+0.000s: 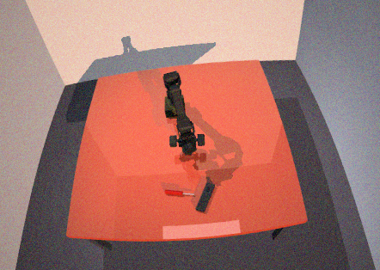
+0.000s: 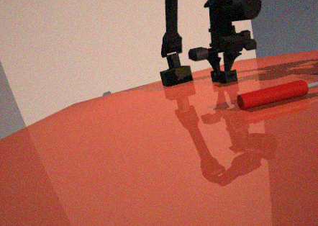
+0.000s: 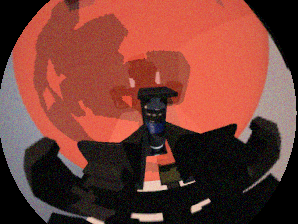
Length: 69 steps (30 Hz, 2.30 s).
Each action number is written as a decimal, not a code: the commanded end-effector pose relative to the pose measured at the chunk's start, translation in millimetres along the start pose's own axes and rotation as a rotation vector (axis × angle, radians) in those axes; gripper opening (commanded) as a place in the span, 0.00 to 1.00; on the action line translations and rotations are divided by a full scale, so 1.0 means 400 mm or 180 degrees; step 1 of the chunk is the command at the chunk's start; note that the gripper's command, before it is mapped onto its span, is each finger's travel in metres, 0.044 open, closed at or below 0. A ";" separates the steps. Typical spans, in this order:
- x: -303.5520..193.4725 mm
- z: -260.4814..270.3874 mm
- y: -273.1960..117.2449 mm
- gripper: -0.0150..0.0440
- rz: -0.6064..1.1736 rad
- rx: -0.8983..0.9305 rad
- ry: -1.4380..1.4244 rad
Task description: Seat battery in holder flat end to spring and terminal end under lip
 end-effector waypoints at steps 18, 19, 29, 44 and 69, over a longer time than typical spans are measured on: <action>0.007 -0.002 -0.004 0.39 -0.0273 -0.0040 0.0035; 0.007 -0.002 -0.004 0.39 -0.0273 -0.0040 0.0035; 0.007 -0.002 -0.004 0.39 -0.0273 -0.0040 0.0035; -0.011 0.001 0.003 0.39 -0.0249 -0.0031 0.0036; -0.029 0.004 0.012 0.39 -0.0239 -0.0028 0.0036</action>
Point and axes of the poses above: the point midway between the two fingers, 35 mm back from their tips, its own y axis out along the fingers, its own z axis across the jaws, x = y × z, the point moved 3 cm from there along -y, back along the fingers, and after that the axes turned 10 degrees about -y, right-handed, at the moved point
